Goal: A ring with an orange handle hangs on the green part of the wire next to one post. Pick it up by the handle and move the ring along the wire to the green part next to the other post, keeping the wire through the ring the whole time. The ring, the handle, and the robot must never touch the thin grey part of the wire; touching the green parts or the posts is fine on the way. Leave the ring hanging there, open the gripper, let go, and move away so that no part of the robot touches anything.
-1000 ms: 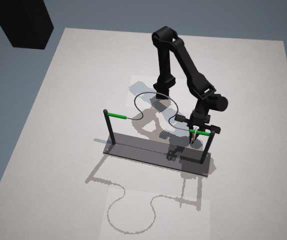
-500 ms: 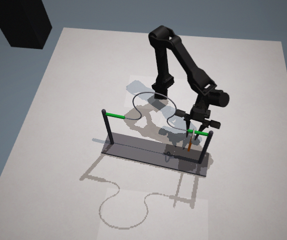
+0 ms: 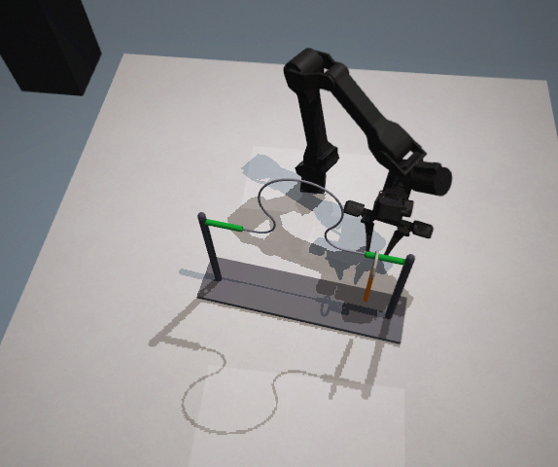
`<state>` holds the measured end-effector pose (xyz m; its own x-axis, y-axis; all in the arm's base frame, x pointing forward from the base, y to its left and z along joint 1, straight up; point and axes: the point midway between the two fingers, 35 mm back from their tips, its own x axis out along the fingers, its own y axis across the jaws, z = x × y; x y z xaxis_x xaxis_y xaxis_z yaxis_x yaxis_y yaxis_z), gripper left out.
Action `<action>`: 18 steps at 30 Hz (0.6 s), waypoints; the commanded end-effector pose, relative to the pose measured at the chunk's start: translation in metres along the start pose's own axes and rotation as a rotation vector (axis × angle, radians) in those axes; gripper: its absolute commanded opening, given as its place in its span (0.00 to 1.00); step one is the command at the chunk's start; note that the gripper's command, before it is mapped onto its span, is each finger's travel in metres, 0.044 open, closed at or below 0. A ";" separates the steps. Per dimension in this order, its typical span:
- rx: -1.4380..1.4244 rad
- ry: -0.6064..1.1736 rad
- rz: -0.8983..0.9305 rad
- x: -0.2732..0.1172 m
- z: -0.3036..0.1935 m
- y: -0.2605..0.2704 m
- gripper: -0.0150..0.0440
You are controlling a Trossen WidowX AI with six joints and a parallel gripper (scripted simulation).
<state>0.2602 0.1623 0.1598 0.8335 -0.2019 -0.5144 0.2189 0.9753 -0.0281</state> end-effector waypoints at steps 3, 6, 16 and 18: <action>0.003 -0.003 -0.002 -0.001 0.001 0.000 0.53; 0.003 -0.003 -0.002 -0.001 0.001 0.000 0.53; -0.001 -0.001 0.001 -0.050 0.001 -0.001 0.84; -0.001 -0.001 0.001 -0.050 0.001 -0.001 0.93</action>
<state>0.2239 0.1723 0.1794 0.8315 -0.1961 -0.5197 0.2102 0.9771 -0.0324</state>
